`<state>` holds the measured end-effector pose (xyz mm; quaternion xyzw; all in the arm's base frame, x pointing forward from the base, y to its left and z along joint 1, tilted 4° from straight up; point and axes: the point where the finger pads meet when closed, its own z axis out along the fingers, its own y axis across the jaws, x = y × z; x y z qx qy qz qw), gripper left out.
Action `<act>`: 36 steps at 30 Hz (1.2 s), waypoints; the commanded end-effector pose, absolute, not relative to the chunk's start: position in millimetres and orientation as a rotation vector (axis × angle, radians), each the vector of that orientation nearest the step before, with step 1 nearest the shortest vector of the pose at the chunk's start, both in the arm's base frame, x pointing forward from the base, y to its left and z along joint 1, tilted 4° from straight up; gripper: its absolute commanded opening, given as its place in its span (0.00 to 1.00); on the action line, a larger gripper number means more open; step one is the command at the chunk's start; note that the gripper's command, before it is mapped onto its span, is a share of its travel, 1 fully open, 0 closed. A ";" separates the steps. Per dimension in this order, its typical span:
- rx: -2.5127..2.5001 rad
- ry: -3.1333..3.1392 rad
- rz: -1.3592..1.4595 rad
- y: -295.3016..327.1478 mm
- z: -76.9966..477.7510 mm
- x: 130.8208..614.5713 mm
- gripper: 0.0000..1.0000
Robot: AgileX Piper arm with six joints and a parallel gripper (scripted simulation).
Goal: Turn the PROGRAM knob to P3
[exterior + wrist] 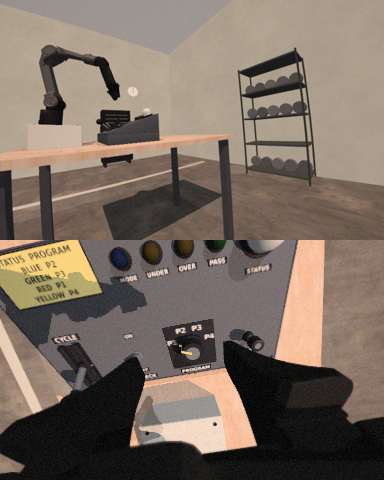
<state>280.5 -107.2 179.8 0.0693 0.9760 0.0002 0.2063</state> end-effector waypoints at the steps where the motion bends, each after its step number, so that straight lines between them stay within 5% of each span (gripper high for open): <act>1: 0.192 2.719 0.000 -107.3 180.1 280.7 1.00; 36: 0.192 2.719 0.000 -107.3 180.1 280.7 0.94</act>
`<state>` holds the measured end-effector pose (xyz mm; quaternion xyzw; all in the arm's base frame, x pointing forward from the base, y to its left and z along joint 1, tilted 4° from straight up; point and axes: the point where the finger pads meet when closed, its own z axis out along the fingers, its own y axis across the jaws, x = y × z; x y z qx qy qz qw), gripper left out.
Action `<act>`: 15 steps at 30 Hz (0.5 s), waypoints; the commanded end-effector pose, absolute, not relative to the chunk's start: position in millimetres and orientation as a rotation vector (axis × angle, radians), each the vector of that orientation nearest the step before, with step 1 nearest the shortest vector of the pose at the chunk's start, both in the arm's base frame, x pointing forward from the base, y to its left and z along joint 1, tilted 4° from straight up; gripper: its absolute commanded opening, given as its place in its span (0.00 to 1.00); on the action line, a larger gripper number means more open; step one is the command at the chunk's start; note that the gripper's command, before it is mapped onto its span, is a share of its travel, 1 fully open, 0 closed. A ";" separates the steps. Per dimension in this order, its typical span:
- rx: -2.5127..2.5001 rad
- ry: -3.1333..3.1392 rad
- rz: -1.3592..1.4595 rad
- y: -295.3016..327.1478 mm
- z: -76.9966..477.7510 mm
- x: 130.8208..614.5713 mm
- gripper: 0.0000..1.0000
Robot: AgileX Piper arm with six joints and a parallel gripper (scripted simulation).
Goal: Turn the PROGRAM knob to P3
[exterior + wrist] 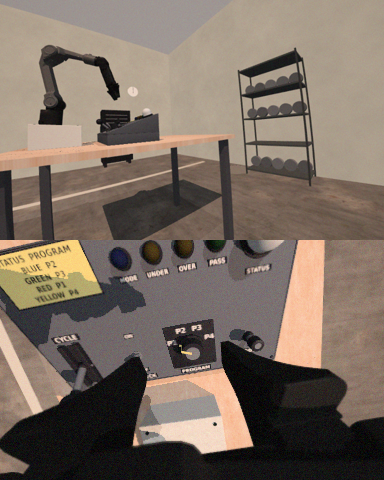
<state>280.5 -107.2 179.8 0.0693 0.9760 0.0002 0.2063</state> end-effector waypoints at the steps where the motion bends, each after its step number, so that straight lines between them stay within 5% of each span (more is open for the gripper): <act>1: 0.192 2.719 0.000 -107.3 180.1 280.7 0.94; 15: 0.192 2.719 -0.001 -102.6 149.8 212.6 0.94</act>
